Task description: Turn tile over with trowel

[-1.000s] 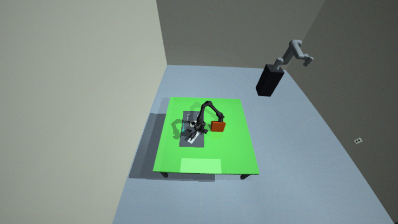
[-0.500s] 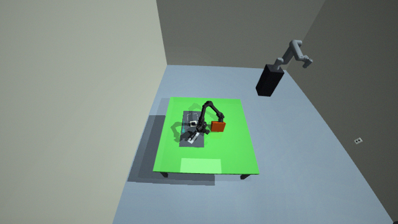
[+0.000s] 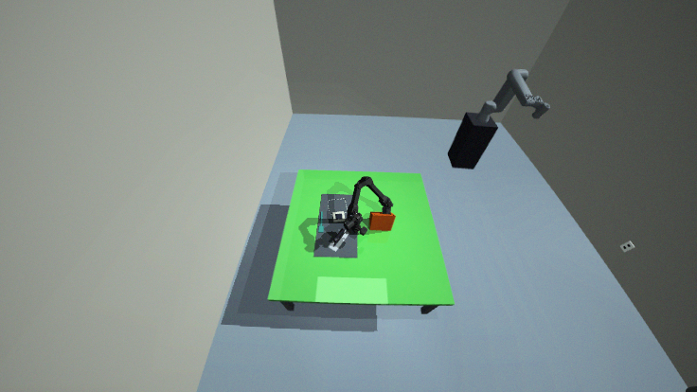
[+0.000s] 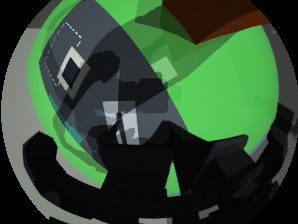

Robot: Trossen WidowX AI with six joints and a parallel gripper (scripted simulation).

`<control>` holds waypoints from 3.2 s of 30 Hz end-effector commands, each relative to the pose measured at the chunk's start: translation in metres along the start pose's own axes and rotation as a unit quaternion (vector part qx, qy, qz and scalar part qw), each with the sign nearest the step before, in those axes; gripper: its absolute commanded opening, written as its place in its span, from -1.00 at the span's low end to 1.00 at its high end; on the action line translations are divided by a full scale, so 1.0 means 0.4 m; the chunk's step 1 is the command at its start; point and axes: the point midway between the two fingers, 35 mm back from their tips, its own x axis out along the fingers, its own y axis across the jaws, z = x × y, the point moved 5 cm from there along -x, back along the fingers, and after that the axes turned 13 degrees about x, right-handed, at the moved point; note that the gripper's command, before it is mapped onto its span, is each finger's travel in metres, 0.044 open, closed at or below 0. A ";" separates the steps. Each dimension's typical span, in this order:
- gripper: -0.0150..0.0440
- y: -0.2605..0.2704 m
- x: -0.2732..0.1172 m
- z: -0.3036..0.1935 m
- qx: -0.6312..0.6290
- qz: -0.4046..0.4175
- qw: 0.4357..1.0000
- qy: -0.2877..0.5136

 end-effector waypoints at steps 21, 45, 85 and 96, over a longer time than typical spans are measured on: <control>-0.15 0.000 0.000 0.000 0.000 0.000 1.000 0.000; -0.49 0.000 0.000 0.000 0.000 0.000 1.000 0.000; 0.42 0.172 -0.025 -0.277 0.000 -0.001 1.000 0.001; 0.42 0.172 0.019 -0.278 0.000 -0.001 1.000 0.001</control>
